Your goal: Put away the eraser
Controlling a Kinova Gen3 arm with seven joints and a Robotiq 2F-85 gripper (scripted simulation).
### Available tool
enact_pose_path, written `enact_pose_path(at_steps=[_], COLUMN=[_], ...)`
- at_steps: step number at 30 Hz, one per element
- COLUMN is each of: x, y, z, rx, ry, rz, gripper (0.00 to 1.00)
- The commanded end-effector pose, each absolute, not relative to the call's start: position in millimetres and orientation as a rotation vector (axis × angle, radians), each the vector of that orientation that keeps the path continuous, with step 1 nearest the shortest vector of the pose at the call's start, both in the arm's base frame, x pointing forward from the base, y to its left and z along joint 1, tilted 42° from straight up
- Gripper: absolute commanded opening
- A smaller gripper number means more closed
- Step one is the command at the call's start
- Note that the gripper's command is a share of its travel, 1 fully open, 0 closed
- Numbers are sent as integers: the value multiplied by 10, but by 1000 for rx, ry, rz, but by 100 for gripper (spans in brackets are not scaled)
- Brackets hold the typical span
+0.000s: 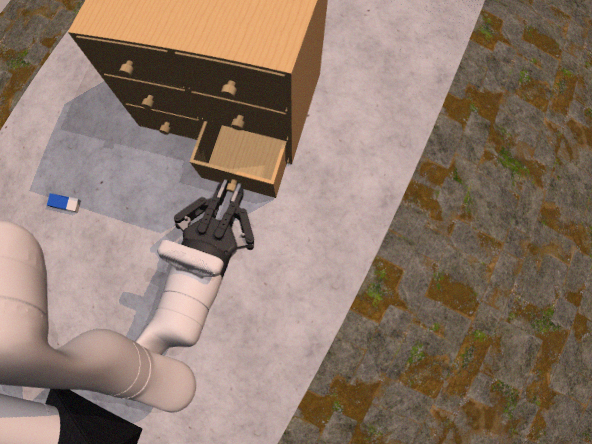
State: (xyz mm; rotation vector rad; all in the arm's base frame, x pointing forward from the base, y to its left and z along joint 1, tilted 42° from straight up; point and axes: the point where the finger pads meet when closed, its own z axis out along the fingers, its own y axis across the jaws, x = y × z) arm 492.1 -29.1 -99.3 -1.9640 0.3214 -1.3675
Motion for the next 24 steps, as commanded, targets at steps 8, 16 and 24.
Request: enact_pose_path(at_steps=[8, 16, 24], x=[4892, 4892, 4893], y=[-291, -291, -291], z=[-987, -987, -986], rx=[-1964, -1964, -1963], ry=[312, 312, 312], rz=[-1373, -1373, -1373], gripper=[13, 13, 25])
